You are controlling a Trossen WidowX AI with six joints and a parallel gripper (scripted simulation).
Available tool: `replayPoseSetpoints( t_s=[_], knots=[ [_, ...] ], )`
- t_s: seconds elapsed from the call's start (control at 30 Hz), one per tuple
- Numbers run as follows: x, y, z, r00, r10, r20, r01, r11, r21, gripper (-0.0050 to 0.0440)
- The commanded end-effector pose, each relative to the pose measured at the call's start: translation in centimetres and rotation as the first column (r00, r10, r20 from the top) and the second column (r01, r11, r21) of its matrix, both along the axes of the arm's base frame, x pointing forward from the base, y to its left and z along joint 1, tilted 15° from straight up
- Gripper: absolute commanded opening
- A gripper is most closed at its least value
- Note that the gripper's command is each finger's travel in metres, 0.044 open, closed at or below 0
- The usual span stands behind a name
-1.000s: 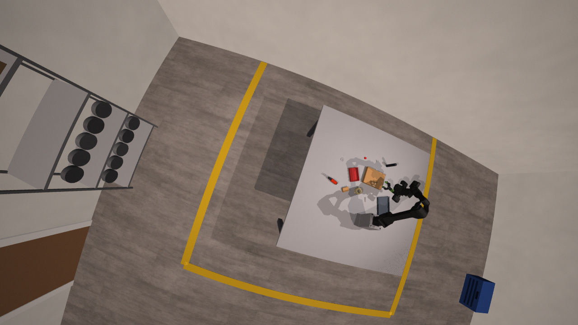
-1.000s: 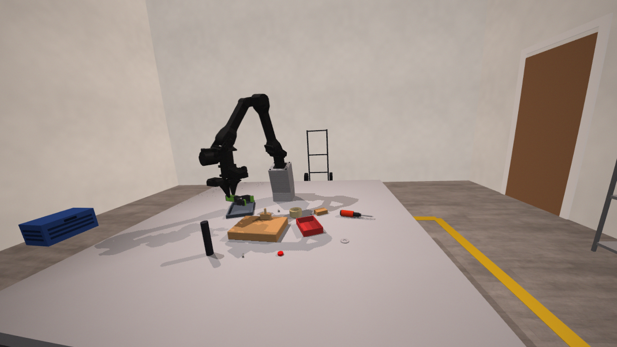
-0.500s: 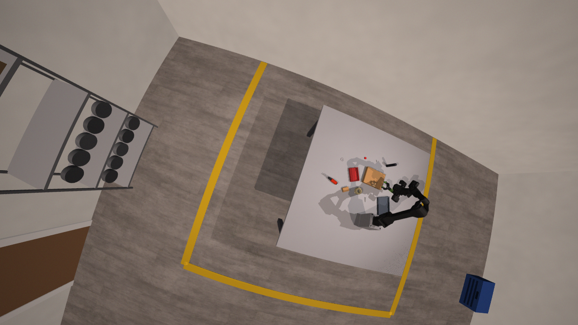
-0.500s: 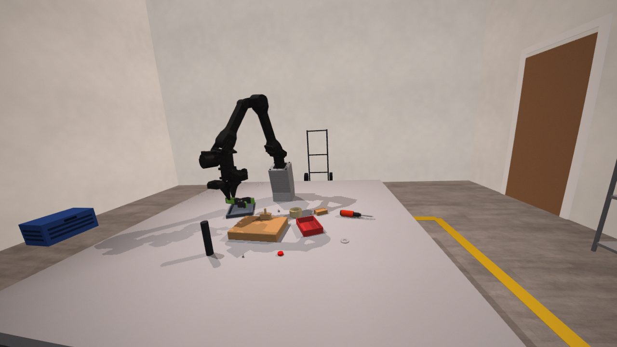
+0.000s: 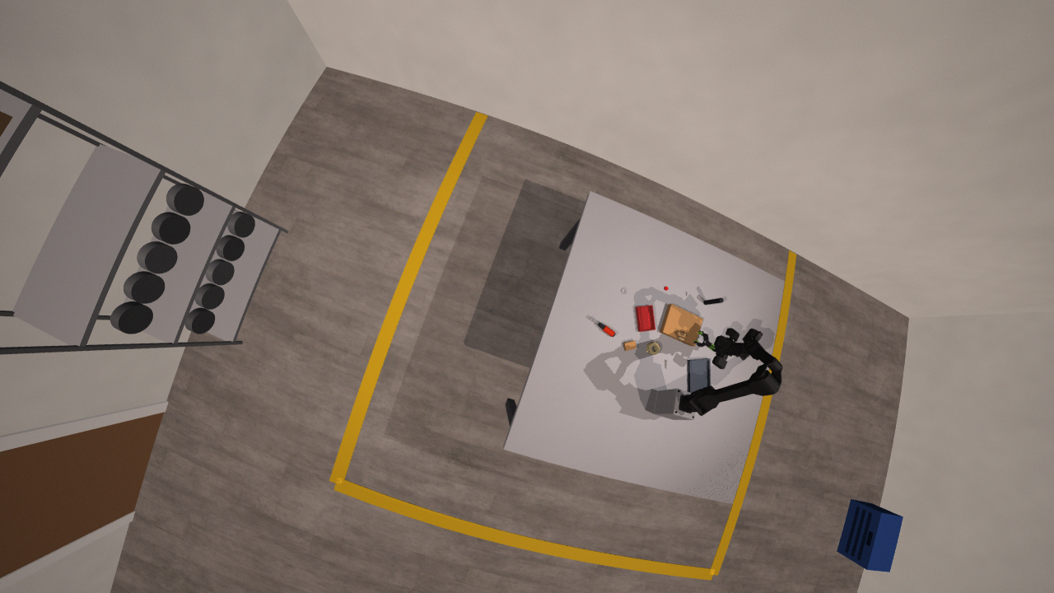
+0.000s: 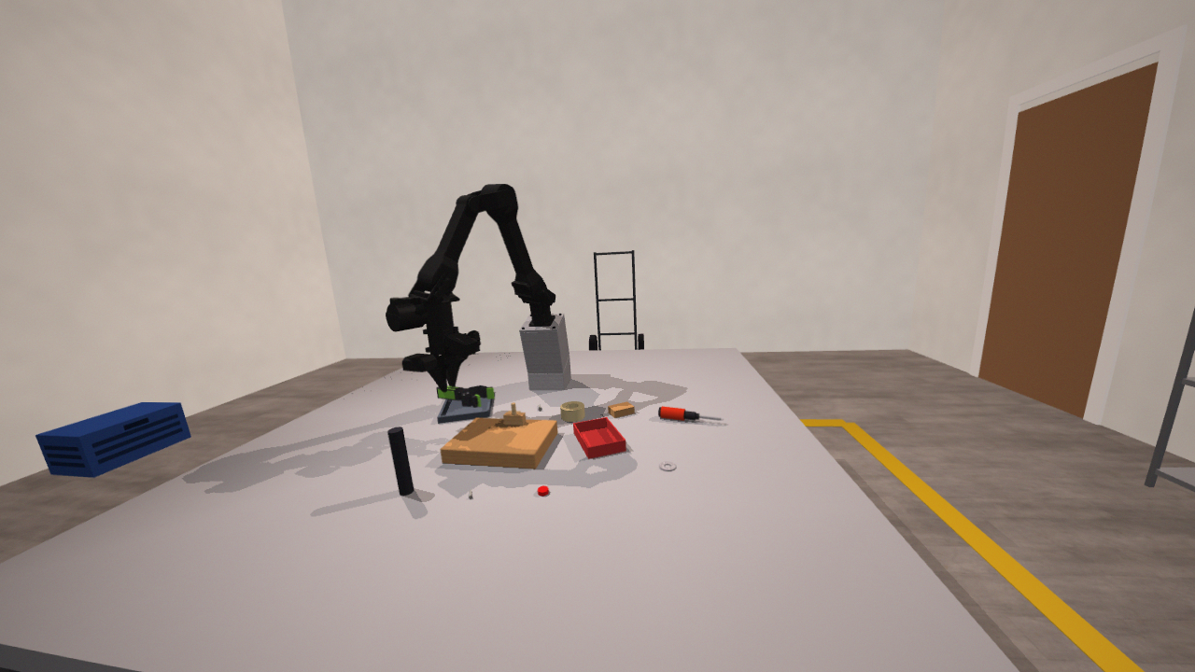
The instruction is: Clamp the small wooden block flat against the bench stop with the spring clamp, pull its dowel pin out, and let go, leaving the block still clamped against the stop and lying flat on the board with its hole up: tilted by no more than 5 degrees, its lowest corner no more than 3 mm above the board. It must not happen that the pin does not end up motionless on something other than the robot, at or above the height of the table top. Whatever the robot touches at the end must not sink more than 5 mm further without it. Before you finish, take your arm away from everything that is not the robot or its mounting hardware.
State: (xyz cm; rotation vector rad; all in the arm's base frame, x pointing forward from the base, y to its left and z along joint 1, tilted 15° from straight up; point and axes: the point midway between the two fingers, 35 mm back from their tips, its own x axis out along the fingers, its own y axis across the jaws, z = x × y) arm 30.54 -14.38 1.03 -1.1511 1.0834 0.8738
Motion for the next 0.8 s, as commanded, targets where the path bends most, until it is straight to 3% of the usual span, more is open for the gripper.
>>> replayPoseSetpoints(
  t_s=[0.0,0.77],
  knots=[
    [0.0,0.1,-0.8,1.000,0.014,-0.013,-0.014,1.000,0.001,0.0000],
    [0.5,0.2,-2.2,0.997,0.070,-0.013,-0.070,0.997,-0.014,0.0000]
  ],
)
